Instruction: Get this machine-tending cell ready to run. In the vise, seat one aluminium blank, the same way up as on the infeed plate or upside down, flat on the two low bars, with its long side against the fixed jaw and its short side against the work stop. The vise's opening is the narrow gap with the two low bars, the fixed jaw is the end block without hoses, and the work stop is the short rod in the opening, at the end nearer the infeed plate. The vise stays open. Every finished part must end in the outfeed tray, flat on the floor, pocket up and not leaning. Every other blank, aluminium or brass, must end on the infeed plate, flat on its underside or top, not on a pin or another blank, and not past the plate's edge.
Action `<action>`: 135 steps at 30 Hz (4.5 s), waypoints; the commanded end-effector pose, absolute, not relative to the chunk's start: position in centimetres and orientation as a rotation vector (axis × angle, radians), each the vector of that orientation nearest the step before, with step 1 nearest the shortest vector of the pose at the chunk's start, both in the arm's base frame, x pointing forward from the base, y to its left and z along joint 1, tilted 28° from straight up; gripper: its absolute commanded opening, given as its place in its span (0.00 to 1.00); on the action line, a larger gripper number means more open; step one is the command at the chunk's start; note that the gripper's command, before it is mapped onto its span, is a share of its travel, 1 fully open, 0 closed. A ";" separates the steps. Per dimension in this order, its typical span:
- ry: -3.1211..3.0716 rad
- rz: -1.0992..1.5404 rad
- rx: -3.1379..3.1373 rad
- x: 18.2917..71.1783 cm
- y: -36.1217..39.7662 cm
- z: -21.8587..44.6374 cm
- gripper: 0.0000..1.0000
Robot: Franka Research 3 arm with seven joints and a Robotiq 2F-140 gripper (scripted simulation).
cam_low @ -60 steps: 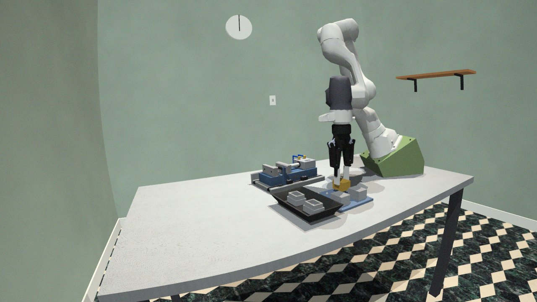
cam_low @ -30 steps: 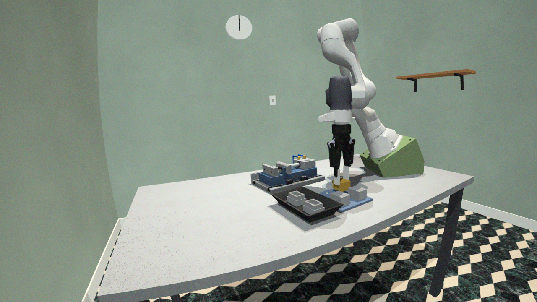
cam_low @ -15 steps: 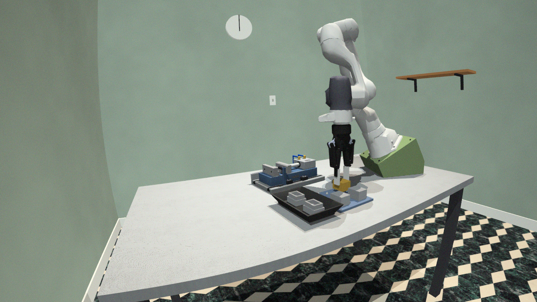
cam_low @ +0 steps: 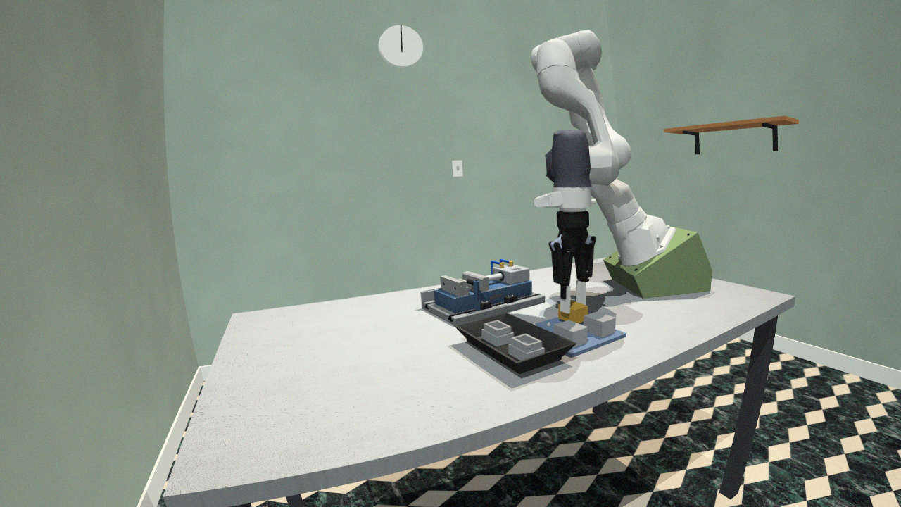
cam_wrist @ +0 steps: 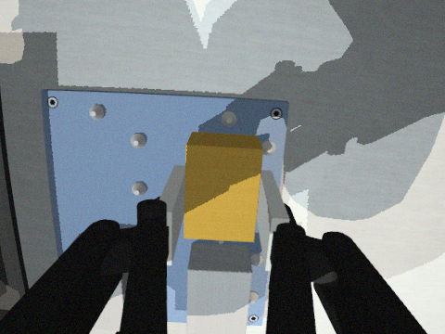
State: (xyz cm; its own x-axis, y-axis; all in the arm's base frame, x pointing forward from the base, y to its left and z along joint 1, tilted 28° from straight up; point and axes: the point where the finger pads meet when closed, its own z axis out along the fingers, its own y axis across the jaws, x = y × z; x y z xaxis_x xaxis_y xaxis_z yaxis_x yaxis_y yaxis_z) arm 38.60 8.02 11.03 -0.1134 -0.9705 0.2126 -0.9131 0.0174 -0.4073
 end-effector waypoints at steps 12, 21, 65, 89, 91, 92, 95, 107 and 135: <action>2.136 -0.688 -1.988 39.3 8.4 10.8 0.00; 2.136 -0.688 -1.988 39.3 8.3 10.7 0.00; 2.136 -0.688 -1.988 39.3 8.3 10.7 0.00; 2.136 -0.688 -1.988 39.3 8.3 10.7 0.00; 2.136 -0.688 -1.988 39.3 8.3 10.7 0.00; 2.136 -0.688 -1.988 39.3 8.3 10.7 0.00; 2.136 -0.688 -1.988 39.3 8.3 10.7 0.40; 2.136 -0.688 -1.988 39.3 8.3 10.7 0.40; 2.136 -0.688 -1.988 39.2 8.4 10.9 0.40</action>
State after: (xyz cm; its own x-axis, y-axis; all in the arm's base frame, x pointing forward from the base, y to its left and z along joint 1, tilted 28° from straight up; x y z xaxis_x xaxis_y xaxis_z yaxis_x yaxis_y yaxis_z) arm 39.21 8.38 10.76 -0.1119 -0.9730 0.2021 -0.9079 0.0174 -0.4187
